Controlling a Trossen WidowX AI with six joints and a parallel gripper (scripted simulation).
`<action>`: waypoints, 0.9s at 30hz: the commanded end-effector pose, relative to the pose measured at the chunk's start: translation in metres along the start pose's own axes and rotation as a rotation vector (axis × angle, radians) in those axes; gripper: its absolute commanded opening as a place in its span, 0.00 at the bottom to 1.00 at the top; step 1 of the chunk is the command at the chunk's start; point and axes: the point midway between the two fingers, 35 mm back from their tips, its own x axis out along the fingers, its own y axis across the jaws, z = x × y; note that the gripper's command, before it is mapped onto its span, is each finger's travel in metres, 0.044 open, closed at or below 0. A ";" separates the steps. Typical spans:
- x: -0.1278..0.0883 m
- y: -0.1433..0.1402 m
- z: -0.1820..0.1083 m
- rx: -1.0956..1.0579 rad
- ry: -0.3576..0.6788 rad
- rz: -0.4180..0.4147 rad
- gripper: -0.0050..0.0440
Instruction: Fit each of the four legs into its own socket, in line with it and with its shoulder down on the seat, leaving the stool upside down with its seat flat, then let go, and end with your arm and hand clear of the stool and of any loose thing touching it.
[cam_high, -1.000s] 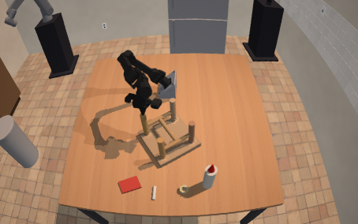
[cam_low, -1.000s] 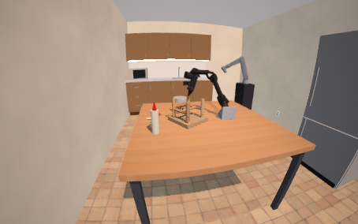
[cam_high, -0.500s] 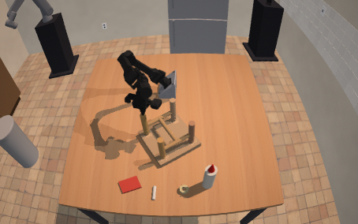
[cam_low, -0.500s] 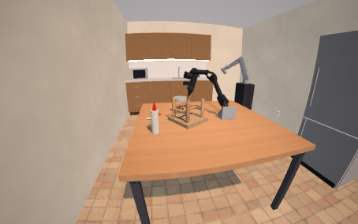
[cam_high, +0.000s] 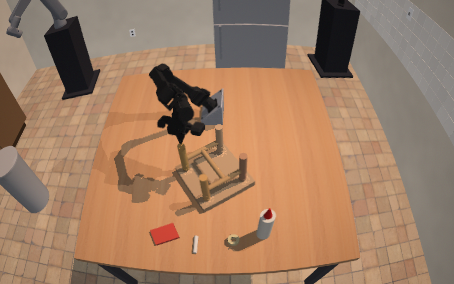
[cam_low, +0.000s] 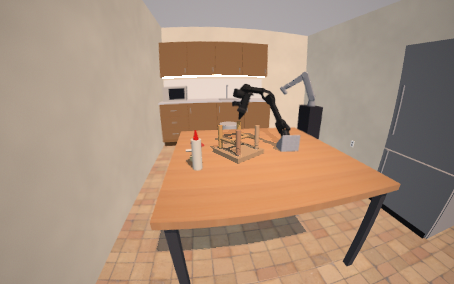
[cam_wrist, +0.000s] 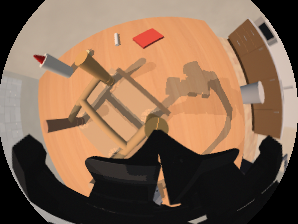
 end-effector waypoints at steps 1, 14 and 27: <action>-0.007 0.001 0.003 0.002 -0.009 0.003 0.10; -0.016 0.057 0.016 -0.093 -0.020 0.060 0.10; -0.027 0.171 0.015 -0.393 0.010 0.128 0.10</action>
